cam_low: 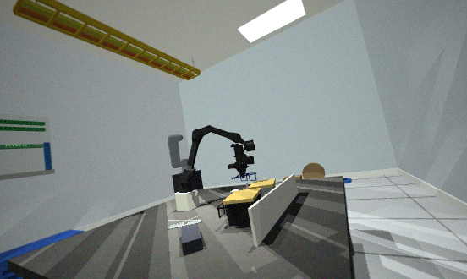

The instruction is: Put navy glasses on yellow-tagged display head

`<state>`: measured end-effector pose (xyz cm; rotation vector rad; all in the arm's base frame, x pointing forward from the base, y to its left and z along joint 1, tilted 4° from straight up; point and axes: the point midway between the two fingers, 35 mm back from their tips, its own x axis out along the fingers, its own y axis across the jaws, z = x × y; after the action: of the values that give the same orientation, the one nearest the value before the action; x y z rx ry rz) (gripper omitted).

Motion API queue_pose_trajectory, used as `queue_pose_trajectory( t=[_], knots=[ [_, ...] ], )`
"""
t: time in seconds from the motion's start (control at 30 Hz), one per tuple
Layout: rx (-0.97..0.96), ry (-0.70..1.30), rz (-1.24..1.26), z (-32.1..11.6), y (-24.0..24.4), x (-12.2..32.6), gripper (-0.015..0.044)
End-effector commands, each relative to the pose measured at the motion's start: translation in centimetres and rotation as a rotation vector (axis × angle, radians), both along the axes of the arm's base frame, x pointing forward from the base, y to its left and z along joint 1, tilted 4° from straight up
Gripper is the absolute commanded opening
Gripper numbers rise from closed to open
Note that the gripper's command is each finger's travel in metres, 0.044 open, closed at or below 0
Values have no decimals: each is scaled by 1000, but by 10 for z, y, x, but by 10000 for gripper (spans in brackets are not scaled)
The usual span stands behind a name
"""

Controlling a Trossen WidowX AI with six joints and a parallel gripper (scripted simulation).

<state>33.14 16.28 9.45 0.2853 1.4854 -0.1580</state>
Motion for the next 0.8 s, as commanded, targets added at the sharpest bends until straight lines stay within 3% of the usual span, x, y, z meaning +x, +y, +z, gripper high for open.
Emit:
queue_pose_trajectory(
  t=[0.0,0.5,0.77],
  knots=[
    [-1,0,-2,2,26,-1,0],
    [14,0,-2,3,131,-27,0],
    [15,0,-2,-7,137,-27,0]
  ],
)
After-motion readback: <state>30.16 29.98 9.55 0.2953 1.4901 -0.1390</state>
